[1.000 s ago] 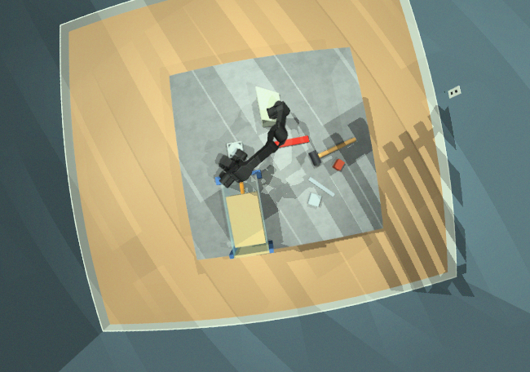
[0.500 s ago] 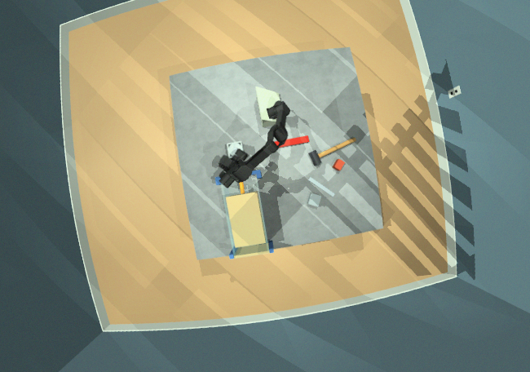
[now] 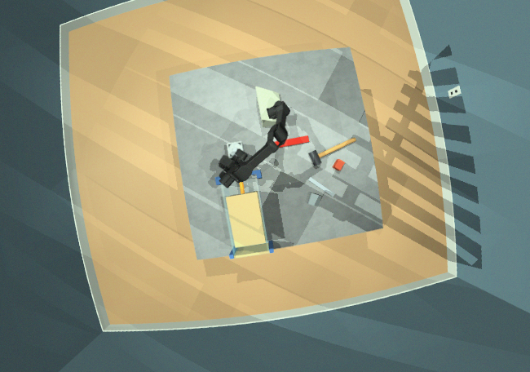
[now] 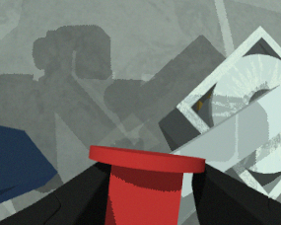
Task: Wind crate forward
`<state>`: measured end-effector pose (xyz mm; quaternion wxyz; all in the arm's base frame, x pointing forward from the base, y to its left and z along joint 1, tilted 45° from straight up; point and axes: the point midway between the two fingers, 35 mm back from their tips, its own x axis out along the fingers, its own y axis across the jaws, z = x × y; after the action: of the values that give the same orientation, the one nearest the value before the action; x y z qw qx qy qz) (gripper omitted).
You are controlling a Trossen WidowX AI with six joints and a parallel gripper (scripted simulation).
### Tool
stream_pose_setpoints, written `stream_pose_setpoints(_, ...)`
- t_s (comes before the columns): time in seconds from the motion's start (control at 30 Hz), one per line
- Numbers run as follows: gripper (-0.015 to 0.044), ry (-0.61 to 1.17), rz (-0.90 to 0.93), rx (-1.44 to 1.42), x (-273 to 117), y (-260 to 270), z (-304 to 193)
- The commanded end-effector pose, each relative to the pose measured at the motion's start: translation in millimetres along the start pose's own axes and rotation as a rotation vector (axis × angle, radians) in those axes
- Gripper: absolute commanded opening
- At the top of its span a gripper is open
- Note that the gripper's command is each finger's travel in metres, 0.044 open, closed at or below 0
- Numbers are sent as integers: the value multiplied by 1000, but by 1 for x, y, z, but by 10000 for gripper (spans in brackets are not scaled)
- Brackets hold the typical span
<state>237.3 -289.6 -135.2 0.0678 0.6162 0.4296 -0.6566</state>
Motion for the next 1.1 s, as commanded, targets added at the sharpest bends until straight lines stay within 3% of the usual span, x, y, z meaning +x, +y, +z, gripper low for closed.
stream_pose_setpoints(0.0, 105, 0, 0, 0, 0, 0, 0)
stream_pose_setpoints(0.4, 420, 0, 0, 0, 0, 0, 0)
stream_pose_setpoints(0.5, 440, 0, 0, 0, 0, 0, 0)
stream_pose_setpoints(0.83, 177, -2, 0, 1, -57, -1, 28)
stream_pose_setpoints(1.07, 0, -2, 0, 2, -58, -1, 28)
